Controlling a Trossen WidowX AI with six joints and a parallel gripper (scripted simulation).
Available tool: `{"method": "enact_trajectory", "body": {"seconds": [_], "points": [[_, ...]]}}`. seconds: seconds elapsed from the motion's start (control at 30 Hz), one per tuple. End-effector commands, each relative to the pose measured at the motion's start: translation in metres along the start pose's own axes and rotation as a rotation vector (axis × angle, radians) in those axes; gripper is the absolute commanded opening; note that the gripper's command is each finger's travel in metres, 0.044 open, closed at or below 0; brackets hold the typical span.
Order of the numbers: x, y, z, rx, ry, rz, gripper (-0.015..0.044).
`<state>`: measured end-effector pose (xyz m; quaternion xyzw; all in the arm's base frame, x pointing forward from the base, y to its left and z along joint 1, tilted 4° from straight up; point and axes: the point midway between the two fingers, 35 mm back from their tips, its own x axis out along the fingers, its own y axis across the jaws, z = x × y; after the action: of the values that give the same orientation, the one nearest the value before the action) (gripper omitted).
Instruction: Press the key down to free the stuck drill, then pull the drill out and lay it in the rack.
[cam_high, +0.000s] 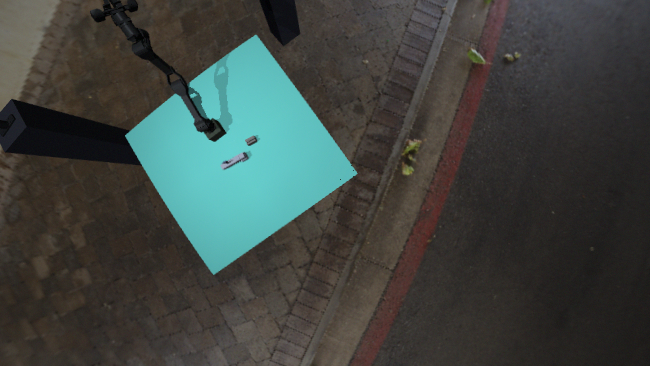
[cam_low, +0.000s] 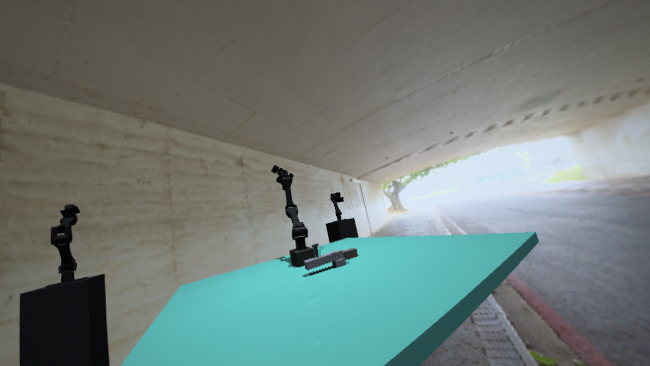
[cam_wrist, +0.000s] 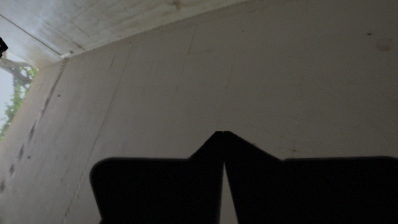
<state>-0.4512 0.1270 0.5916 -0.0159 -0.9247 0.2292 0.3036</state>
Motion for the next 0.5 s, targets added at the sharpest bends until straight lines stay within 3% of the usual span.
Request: {"method": "enact_trajectory", "body": {"seconds": [0.0,0.47], "points": [[-0.02,-0.044,-0.059,-0.047,0.158,-0.102,0.0],[-0.132,-0.155,-0.208,-0.175,0.648,-0.362,0.0]]}}
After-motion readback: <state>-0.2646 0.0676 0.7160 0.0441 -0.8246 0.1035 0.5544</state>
